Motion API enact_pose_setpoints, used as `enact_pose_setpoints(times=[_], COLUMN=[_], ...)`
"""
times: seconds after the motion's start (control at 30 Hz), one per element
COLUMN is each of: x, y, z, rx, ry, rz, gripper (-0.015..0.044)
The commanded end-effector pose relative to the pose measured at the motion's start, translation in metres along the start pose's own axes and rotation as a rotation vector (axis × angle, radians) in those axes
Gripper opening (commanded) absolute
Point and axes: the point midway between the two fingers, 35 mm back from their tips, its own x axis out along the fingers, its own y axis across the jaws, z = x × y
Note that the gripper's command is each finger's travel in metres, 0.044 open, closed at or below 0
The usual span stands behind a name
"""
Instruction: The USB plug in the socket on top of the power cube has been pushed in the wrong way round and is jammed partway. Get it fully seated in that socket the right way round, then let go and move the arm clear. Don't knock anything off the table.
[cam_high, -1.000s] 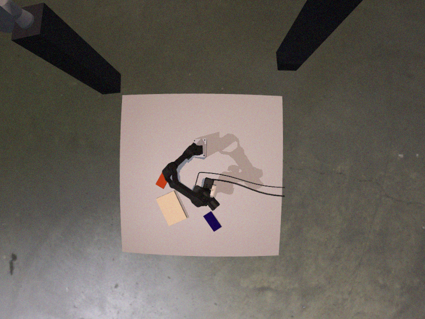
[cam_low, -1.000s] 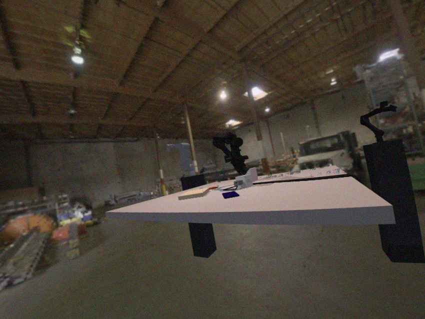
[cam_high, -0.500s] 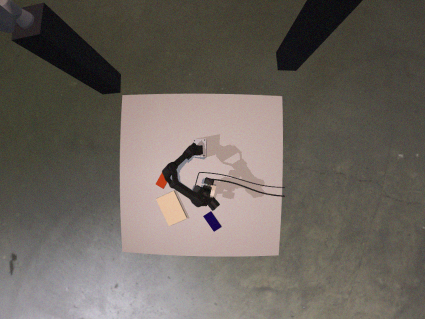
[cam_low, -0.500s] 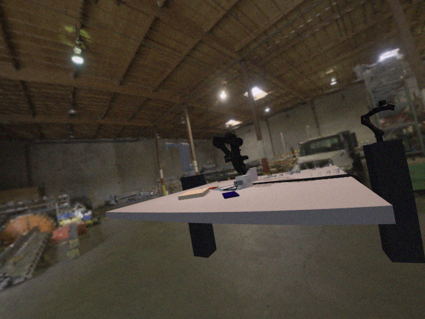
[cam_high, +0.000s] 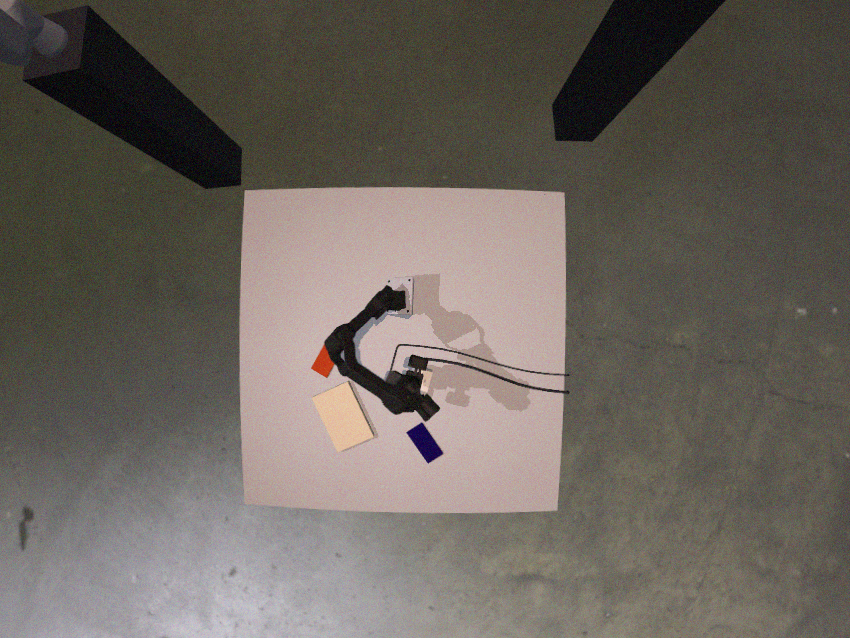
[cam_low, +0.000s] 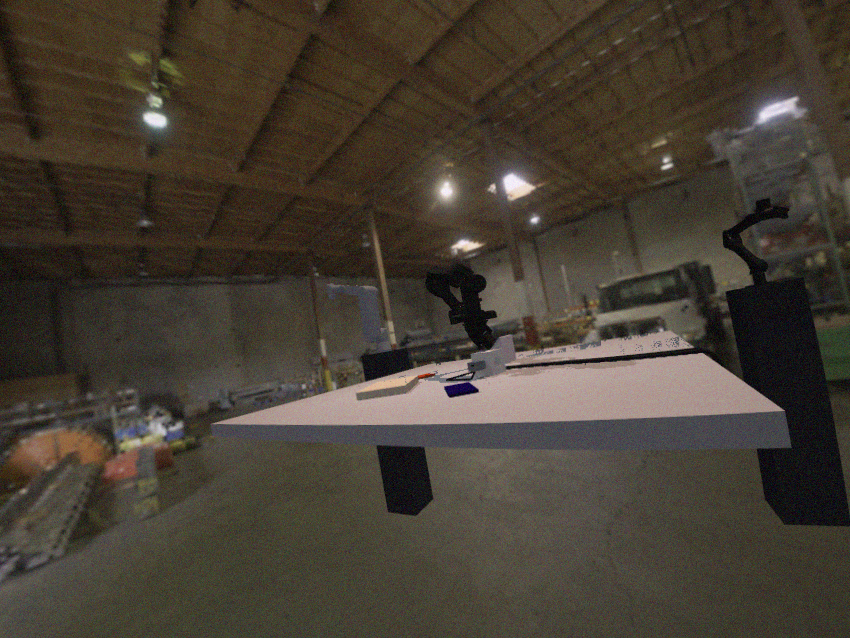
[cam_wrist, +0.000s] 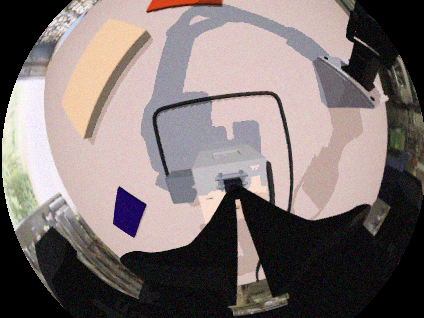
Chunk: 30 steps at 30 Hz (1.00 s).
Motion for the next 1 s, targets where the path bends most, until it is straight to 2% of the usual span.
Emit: enact_pose_setpoints(times=[0.0,0.97], x=[-0.004,-0.023], y=[0.0,0.0], z=[0.0,-0.001], rx=[0.003,0.003], ry=[0.003,0.004], rz=[0.0,-0.001], gripper=[0.0,0.0])
